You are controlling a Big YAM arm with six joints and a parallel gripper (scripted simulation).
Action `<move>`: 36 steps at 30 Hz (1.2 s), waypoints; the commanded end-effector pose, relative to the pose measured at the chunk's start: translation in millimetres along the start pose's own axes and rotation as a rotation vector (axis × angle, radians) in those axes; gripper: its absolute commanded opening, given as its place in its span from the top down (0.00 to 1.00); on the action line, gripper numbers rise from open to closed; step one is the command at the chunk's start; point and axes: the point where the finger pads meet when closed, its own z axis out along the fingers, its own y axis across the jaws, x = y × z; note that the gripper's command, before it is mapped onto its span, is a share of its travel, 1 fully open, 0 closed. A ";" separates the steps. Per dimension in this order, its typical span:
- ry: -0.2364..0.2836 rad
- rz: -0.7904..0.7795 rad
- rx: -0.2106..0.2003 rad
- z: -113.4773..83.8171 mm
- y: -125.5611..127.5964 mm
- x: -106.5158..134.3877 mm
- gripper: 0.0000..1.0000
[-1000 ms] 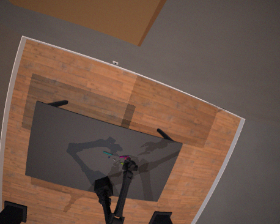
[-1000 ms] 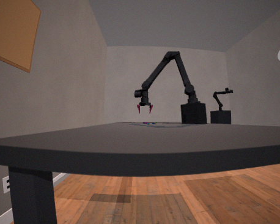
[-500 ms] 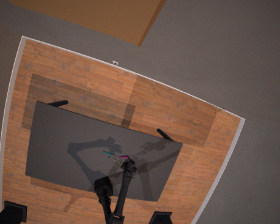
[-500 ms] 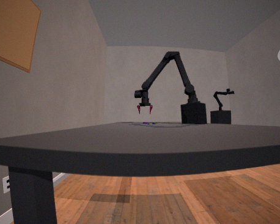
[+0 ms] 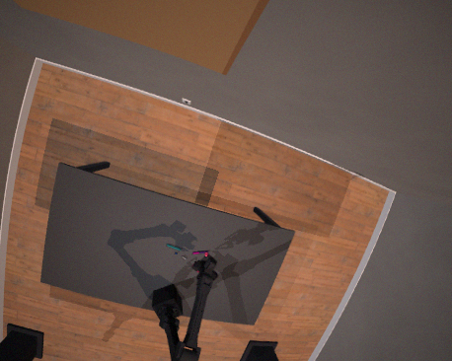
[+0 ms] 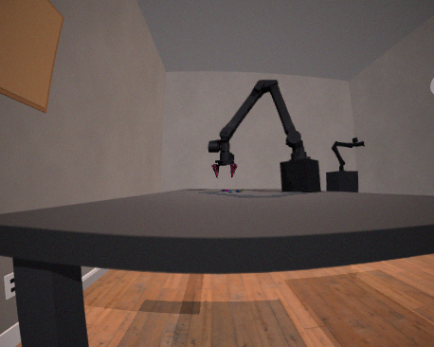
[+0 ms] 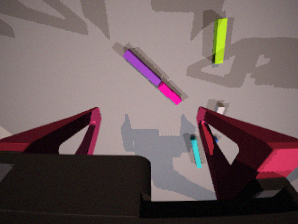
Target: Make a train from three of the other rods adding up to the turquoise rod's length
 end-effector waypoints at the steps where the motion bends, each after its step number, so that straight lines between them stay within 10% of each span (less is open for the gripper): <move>1: -0.003 0.112 0.011 10.2 -4.7 6.4 0.00; 36: -0.005 0.327 0.015 13.9 -6.9 6.9 0.00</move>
